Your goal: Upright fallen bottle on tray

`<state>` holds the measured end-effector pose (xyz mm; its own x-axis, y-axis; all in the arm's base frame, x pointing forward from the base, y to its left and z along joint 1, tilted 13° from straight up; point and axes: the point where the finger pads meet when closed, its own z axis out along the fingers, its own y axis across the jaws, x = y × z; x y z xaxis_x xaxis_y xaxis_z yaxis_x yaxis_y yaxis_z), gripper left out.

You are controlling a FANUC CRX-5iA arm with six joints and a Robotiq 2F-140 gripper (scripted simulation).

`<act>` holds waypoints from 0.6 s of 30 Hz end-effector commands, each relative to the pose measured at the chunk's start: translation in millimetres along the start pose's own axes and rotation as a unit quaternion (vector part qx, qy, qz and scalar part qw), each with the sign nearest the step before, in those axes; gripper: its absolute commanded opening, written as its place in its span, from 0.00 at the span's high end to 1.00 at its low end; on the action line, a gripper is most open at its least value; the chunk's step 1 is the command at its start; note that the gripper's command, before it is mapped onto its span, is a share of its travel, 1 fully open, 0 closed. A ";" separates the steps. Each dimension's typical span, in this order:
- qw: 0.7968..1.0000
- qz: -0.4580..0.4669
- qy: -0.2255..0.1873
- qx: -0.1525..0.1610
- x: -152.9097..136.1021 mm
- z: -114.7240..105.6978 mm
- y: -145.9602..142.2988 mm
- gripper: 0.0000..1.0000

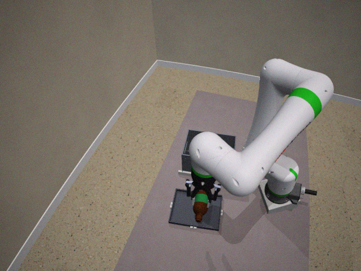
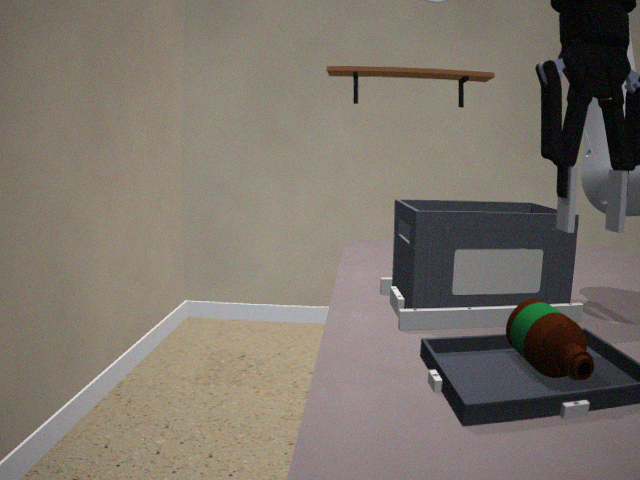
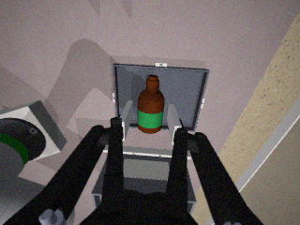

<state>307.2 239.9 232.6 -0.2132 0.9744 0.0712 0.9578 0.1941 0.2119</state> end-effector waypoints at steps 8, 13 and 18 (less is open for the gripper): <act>1.000 0.000 0.000 0.000 0.1 -0.2 0.1 0.62; 1.000 0.000 0.000 0.000 0.1 0.5 0.1 0.62; 1.000 0.000 0.000 0.000 0.1 3.2 0.1 0.62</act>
<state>307.7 240.2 230.4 -0.2134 0.9744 0.0713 0.9579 0.1943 0.2114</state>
